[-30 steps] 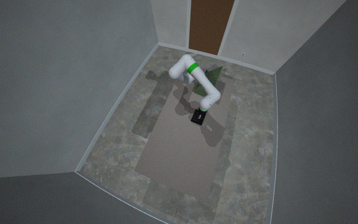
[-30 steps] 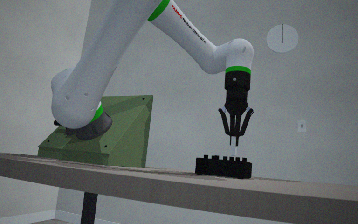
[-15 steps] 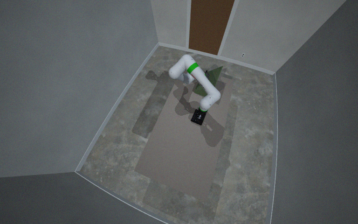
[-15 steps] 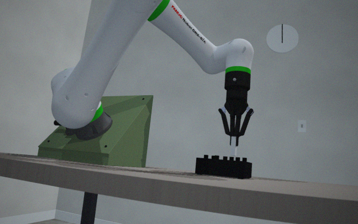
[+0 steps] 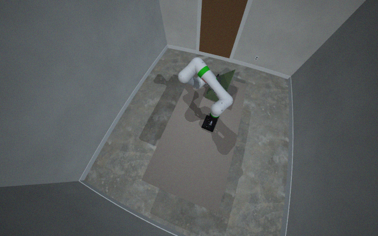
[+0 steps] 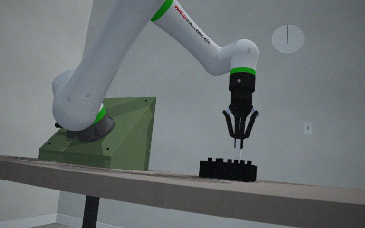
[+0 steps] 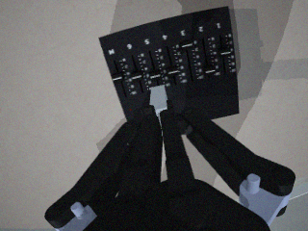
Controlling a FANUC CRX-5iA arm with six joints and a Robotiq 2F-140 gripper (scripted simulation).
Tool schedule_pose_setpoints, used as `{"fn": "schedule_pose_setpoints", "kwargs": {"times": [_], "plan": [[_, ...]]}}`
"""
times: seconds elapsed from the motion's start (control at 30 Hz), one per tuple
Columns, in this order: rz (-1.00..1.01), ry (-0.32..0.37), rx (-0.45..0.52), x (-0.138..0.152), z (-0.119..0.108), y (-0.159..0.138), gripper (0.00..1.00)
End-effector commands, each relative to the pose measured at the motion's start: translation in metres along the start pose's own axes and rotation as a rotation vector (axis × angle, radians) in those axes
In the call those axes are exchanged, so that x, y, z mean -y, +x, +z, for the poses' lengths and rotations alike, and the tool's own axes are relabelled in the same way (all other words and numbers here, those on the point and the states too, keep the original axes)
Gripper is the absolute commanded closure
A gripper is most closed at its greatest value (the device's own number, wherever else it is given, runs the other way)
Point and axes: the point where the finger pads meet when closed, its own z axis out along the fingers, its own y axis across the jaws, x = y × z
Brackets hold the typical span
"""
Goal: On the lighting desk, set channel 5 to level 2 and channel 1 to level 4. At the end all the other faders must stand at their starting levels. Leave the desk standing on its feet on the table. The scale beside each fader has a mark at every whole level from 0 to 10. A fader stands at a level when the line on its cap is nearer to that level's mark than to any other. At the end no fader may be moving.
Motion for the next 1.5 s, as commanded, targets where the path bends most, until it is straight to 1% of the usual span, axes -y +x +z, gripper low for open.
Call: {"fn": "schedule_pose_setpoints", "kwargs": {"times": [0.0, 0.57, 1.07, 1.47], "plan": [[0.0, 0.0, 0.0, 0.0, 0.0, 0.0, 1.0], [0.0, 0.0, 0.0, 0.0, 0.001, 0.0, 1.0], [0.0, 0.0, 0.0, 0.0, 0.01, 0.0, 1.0], [0.0, 0.0, 0.0, 0.0, 0.012, 0.0, 1.0]]}}
